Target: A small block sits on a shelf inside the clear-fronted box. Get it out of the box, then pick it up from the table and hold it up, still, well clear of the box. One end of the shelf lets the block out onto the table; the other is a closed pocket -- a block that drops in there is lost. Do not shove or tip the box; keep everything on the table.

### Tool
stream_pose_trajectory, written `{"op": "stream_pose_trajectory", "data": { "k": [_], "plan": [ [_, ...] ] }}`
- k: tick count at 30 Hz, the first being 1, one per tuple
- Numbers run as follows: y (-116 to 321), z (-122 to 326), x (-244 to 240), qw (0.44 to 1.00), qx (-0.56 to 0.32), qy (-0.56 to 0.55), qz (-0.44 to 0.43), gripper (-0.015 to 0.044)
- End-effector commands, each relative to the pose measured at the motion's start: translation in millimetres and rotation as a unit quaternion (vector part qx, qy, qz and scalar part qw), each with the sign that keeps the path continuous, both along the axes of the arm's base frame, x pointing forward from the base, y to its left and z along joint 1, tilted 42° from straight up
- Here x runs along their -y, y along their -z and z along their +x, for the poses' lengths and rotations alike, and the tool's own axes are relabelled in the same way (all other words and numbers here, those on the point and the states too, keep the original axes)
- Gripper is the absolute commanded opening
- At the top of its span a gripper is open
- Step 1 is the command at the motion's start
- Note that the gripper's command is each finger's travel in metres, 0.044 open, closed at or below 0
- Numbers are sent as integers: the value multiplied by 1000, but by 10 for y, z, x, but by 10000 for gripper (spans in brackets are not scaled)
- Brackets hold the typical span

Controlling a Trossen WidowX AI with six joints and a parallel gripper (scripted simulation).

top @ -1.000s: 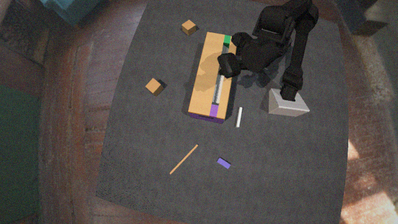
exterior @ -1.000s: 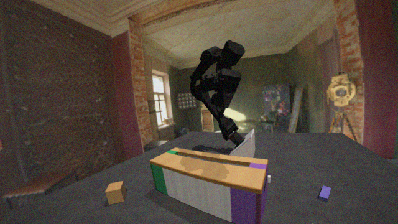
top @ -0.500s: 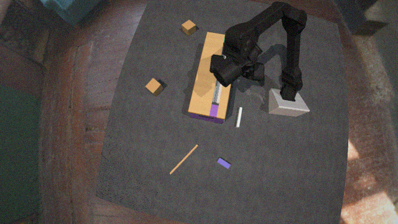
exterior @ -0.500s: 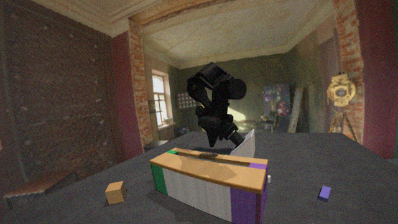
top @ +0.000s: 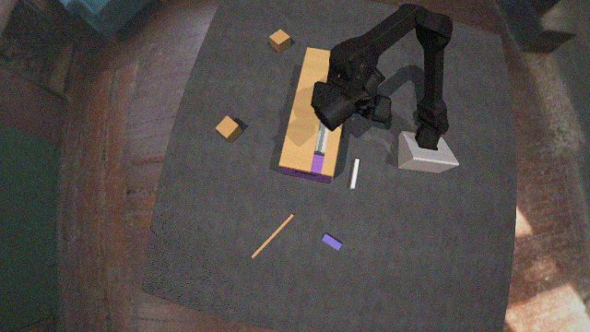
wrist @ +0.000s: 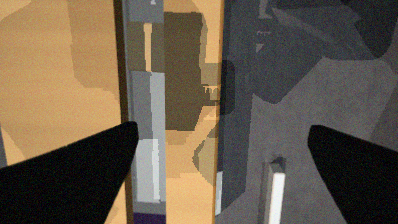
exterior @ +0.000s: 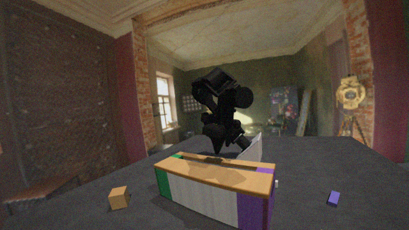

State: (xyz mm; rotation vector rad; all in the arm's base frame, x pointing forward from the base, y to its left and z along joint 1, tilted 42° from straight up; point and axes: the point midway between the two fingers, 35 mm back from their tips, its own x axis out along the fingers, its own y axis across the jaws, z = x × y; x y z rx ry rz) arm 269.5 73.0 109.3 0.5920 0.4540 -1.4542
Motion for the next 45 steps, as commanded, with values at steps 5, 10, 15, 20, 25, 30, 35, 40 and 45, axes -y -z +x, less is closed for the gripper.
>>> {"op": "stream_pose_trajectory", "data": {
  "k": [5,10,15,20,25,30,35,40,45],
  "plan": [
    [112,10,114,1000,-5,7,-5,400],
    [170,22,170,1000,-5,9,-7,400],
    [227,32,228,1000,-6,11,-9,400],
    [284,40,286,1000,-7,14,-10,400],
    [340,45,346,1000,-9,16,-12,400],
    [395,48,406,1000,-10,18,-14,400],
    [449,49,466,1000,-11,21,-16,400],
    [500,47,525,1000,-12,23,-18,400],
    [476,63,488,1000,-6,24,-13,400]
  ]
}}
